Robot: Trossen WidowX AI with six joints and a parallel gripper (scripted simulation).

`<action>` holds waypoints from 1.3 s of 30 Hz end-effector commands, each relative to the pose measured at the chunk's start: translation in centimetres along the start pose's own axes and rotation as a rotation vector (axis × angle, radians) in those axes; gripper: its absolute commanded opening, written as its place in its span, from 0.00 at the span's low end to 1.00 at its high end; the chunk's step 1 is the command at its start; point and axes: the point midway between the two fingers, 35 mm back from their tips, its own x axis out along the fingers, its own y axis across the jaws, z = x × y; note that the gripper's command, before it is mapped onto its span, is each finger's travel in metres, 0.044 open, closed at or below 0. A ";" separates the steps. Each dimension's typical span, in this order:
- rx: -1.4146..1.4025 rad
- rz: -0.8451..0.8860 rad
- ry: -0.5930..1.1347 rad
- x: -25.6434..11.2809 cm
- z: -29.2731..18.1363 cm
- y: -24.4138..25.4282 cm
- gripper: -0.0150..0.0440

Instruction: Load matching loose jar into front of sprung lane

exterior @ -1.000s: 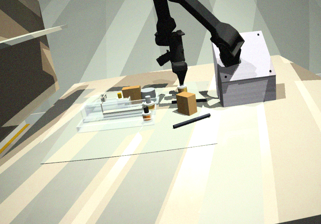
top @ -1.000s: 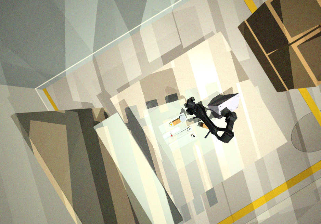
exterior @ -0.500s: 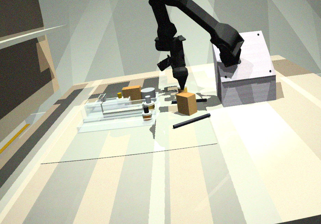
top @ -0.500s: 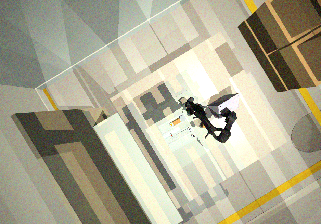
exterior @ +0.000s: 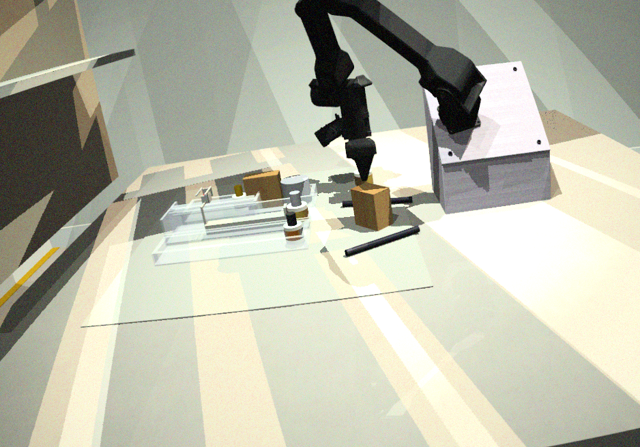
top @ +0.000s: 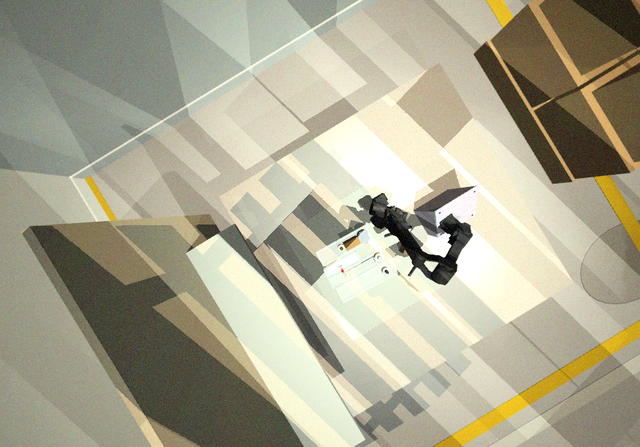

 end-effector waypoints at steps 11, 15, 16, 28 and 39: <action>0.005 -0.001 -0.003 -2.4 0.6 -0.1 0.25; 0.006 -0.003 -0.003 -5.4 1.0 -0.1 0.25; 0.006 -0.004 -0.003 -6.1 1.1 -0.1 0.25; 0.012 -0.013 -0.002 -10.2 2.0 1.3 0.25; 0.031 -0.038 -0.008 -9.0 5.6 5.7 0.25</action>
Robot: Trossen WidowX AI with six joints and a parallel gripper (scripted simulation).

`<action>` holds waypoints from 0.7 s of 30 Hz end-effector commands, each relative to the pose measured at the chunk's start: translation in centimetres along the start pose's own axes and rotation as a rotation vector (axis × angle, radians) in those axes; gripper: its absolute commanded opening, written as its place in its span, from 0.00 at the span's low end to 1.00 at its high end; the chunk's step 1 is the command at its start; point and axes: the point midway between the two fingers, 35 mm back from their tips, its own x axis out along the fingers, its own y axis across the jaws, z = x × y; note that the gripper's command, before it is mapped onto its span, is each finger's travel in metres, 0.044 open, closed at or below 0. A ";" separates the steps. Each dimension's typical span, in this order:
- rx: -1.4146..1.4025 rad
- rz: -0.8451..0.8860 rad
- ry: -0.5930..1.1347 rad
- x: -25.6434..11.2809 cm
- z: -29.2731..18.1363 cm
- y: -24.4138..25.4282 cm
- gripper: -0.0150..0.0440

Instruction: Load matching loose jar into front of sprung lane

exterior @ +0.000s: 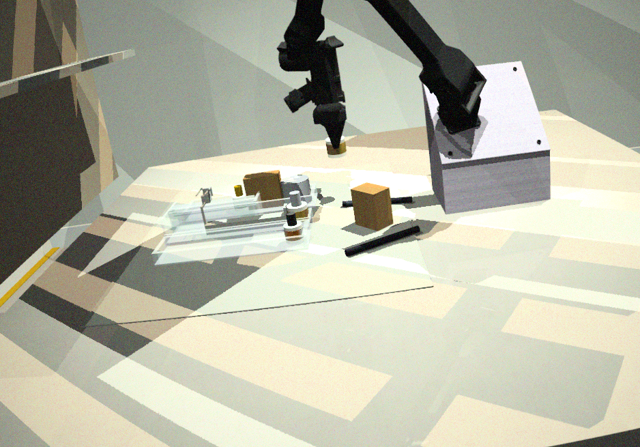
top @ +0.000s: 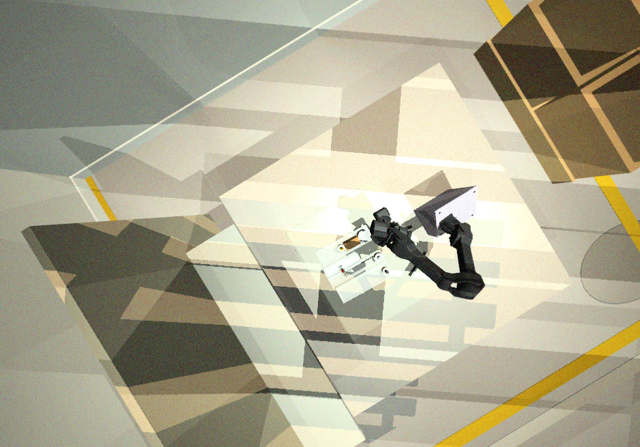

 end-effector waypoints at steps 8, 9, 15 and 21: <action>0.011 0.002 -0.002 1.3 2.3 5.2 0.25; 0.011 0.004 0.001 1.5 2.5 5.7 0.25; 0.013 0.015 0.003 2.4 3.2 8.6 0.25; 0.019 0.039 -0.001 3.3 3.9 11.9 0.25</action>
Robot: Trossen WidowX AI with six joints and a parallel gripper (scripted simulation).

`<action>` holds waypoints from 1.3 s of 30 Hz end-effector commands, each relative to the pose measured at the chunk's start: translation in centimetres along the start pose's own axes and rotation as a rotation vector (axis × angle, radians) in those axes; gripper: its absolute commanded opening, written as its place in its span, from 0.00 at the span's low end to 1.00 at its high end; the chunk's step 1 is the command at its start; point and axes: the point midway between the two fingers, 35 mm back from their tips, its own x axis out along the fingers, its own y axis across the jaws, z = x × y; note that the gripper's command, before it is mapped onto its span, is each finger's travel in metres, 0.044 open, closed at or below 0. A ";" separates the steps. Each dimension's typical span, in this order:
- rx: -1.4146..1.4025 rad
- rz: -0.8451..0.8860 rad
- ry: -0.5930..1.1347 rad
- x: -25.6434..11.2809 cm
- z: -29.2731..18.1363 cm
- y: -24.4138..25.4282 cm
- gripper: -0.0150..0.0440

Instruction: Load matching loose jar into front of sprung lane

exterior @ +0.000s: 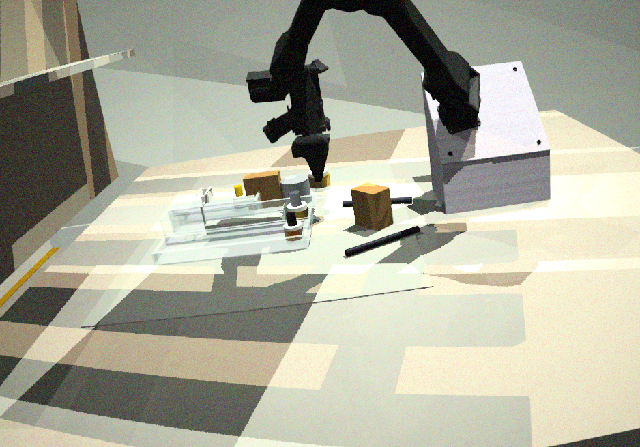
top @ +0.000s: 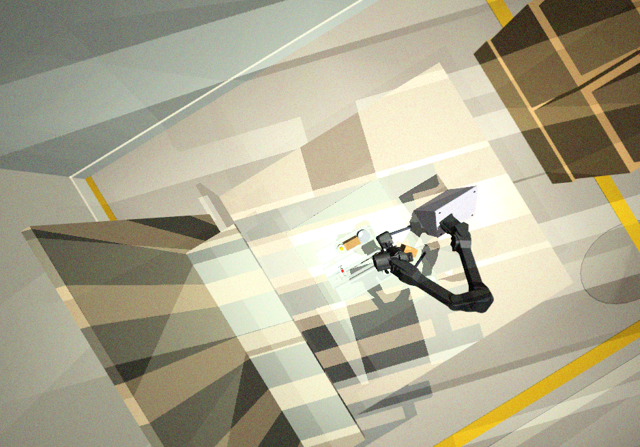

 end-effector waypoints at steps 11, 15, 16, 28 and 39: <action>0.007 0.026 -0.004 2.3 0.3 2.9 0.25; 0.007 0.027 -0.004 3.3 0.2 2.9 0.25; 0.007 0.027 -0.004 3.3 0.2 2.9 0.25; 0.007 0.027 -0.004 3.3 0.6 2.9 0.25; 0.006 0.027 -0.004 3.3 1.1 2.9 0.25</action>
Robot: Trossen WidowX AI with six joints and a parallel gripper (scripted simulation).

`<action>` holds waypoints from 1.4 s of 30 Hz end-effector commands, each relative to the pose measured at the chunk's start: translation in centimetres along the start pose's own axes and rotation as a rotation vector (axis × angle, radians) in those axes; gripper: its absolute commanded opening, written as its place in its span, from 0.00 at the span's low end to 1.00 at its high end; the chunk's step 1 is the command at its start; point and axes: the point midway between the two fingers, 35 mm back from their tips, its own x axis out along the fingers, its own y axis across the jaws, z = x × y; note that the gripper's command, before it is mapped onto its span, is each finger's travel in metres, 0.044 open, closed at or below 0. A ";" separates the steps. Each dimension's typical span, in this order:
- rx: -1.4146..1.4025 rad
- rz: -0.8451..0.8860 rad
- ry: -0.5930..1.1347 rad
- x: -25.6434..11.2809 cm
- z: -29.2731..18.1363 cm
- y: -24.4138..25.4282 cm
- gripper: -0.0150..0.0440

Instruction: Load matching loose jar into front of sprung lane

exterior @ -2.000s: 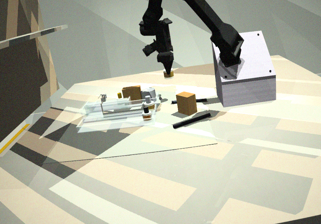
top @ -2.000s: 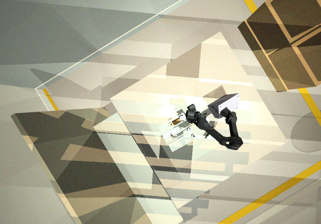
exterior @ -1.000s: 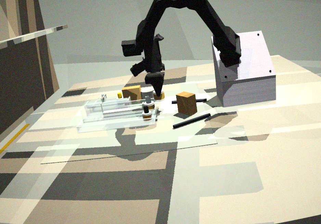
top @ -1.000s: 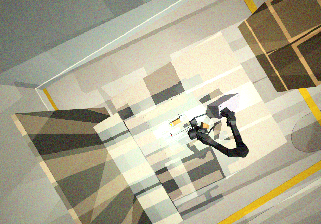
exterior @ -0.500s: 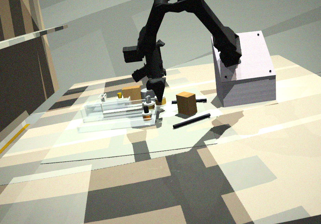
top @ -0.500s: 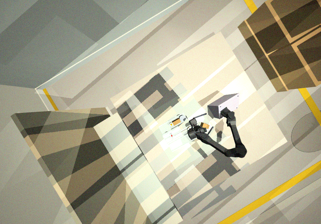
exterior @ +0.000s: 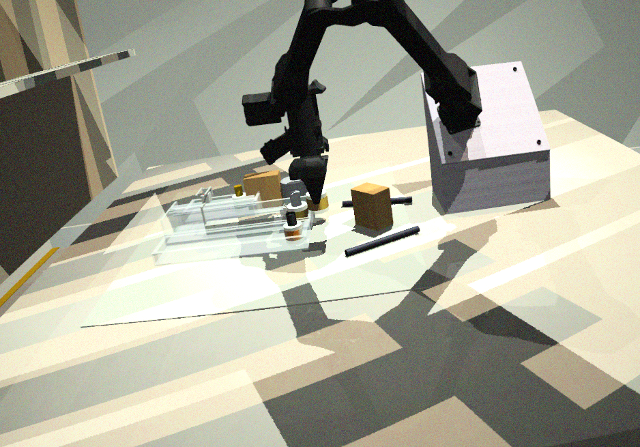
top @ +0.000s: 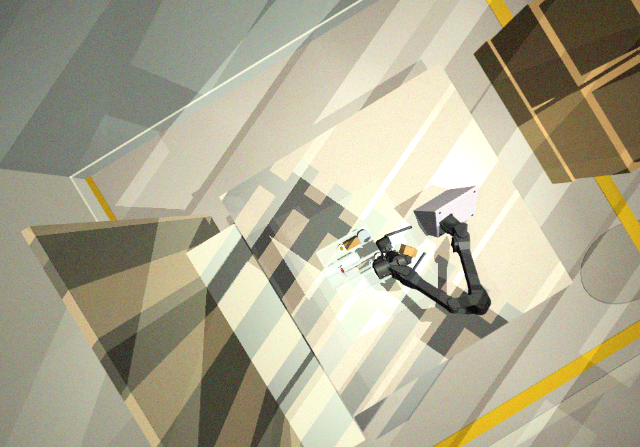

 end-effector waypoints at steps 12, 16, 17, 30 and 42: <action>0.002 0.004 -0.004 0.0 0.8 0.1 0.25; 0.002 0.004 -0.004 0.0 1.0 0.1 0.25; 0.002 0.004 -0.004 0.0 1.0 0.1 0.25; 0.002 0.004 -0.004 -0.1 1.6 0.1 0.25; 0.001 0.004 -0.004 -0.1 2.1 0.2 0.25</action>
